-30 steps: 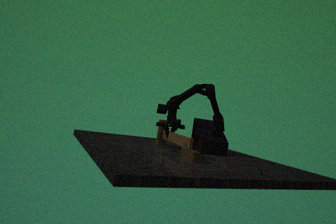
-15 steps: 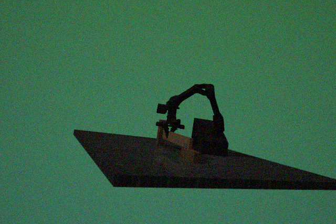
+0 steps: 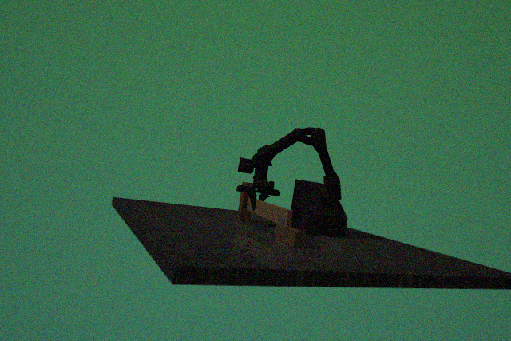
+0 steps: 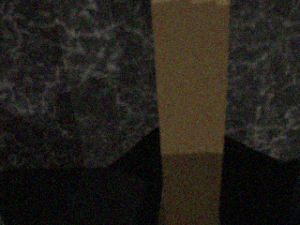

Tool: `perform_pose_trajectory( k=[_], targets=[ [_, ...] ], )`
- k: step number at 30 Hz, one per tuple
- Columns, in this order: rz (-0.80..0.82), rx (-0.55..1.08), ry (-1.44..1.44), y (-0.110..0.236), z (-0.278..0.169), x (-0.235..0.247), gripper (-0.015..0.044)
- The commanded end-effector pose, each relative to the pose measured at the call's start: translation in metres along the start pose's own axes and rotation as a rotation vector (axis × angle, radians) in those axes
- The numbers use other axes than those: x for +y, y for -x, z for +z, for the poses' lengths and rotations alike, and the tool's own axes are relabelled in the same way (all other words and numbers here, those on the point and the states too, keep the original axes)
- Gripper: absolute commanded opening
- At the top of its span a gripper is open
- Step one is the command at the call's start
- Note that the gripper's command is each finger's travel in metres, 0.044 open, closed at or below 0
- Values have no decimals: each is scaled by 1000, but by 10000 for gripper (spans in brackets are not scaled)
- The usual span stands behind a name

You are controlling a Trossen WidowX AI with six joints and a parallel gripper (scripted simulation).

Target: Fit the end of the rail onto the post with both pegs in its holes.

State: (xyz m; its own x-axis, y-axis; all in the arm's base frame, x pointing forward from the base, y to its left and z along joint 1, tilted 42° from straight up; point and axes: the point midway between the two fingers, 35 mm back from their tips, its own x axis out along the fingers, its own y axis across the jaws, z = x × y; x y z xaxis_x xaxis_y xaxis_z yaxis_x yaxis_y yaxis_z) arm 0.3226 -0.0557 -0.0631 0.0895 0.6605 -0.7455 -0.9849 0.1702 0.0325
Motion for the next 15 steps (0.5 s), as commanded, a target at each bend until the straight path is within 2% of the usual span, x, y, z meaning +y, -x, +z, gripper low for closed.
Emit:
perform_pose_trajectory(
  k=[1,15],
  targets=[
    [-15,3,0,4,-4,-3,0],
    [-15,3,0,4,-8,-3,0]
  ],
)
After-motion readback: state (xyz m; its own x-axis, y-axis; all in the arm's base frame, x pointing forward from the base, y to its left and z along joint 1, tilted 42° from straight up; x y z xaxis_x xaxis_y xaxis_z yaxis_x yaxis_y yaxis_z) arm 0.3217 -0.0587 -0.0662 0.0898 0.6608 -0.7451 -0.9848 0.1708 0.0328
